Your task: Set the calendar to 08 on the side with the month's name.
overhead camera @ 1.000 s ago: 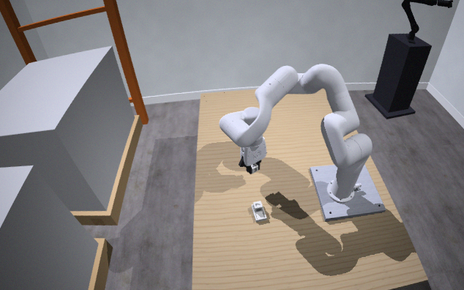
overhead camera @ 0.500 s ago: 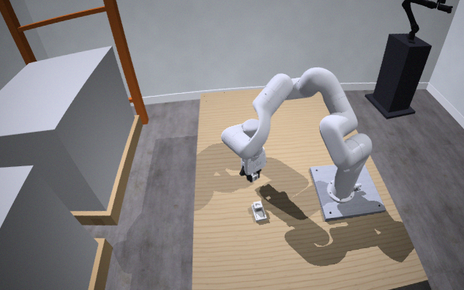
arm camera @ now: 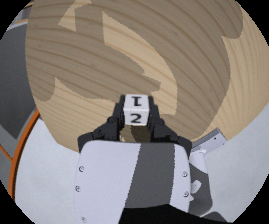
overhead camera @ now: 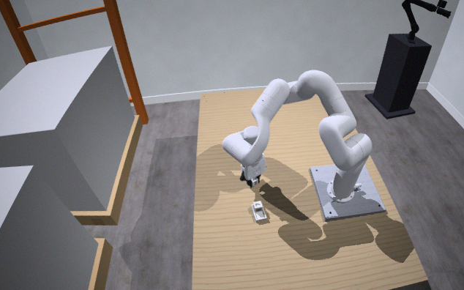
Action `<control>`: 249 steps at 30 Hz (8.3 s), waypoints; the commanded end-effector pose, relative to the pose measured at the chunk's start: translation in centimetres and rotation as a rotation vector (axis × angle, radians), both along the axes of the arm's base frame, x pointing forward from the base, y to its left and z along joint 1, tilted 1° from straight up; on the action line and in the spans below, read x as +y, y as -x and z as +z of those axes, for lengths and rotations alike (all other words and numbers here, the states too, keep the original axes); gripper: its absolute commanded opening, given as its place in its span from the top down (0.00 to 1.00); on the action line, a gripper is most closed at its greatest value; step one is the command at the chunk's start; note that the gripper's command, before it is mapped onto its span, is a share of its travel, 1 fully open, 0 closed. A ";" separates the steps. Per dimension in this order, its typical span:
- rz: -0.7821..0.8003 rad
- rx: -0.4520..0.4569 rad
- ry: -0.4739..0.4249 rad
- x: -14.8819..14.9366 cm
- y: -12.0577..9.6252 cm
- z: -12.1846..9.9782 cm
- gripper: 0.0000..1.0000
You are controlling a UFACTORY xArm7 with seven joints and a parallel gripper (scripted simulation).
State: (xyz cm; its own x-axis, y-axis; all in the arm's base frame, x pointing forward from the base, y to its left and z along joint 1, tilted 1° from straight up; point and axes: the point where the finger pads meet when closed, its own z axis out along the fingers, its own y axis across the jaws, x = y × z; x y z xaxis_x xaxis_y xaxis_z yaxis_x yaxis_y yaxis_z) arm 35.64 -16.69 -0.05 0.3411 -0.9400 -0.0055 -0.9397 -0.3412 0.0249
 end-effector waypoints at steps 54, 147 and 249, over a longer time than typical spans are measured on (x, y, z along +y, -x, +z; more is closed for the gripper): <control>0.001 -0.002 0.001 -0.1 -0.3 0.1 0.71; 0.001 -0.002 0.001 -0.1 -0.3 -0.4 0.71; 0.001 -0.002 0.001 0.0 -0.5 8.6 0.00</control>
State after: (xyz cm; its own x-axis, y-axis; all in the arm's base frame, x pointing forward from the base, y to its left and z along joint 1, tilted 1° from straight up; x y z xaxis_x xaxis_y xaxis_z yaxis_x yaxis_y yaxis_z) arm 36.03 -16.70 8.46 0.3414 -0.9399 -0.0056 -0.9396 -0.3415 0.0251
